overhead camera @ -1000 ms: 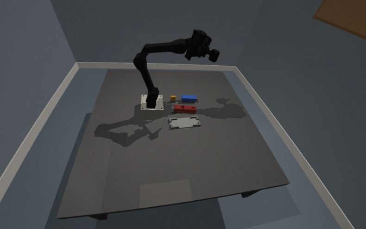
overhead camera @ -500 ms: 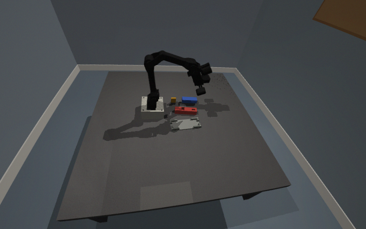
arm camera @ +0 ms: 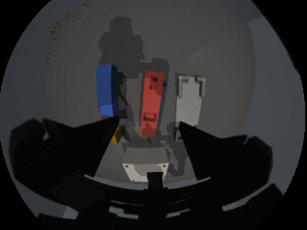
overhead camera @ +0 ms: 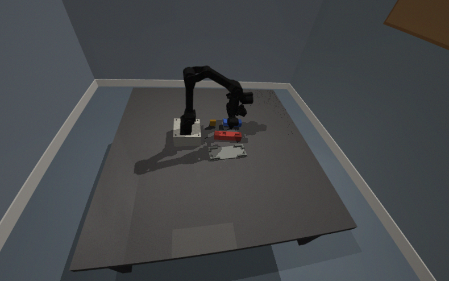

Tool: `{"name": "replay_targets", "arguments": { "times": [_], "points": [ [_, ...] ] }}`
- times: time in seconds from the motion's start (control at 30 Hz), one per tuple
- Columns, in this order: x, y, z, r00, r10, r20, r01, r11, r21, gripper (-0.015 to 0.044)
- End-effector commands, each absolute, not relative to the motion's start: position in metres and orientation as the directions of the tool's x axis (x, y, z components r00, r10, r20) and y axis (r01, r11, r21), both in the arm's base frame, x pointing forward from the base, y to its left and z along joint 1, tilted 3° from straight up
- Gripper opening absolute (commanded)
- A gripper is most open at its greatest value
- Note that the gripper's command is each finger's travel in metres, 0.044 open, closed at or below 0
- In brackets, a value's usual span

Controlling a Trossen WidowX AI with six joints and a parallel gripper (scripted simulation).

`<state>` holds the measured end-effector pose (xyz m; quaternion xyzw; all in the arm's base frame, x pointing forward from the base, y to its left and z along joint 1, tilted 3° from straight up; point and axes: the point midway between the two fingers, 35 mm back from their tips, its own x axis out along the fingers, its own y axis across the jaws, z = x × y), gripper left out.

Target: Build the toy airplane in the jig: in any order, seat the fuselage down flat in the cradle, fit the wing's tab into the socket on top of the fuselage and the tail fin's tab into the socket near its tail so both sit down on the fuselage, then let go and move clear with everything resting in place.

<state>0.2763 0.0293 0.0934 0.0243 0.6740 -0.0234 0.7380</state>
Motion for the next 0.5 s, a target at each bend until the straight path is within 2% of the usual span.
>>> {"name": "replay_targets", "arguments": {
  "times": [0.0, 0.07, 0.47],
  "points": [
    [0.276, 0.028, 0.066, 0.074, -0.015, -0.997, 0.074, 0.997, -0.009, 0.0440],
    [0.277, 0.027, 0.043, 0.074, -0.015, -0.997, 0.074, 0.997, -0.009, 0.0440],
    [0.278, 0.027, 0.024, 0.074, -0.015, -0.997, 0.074, 0.997, -0.009, 0.0440]
  ]
}}
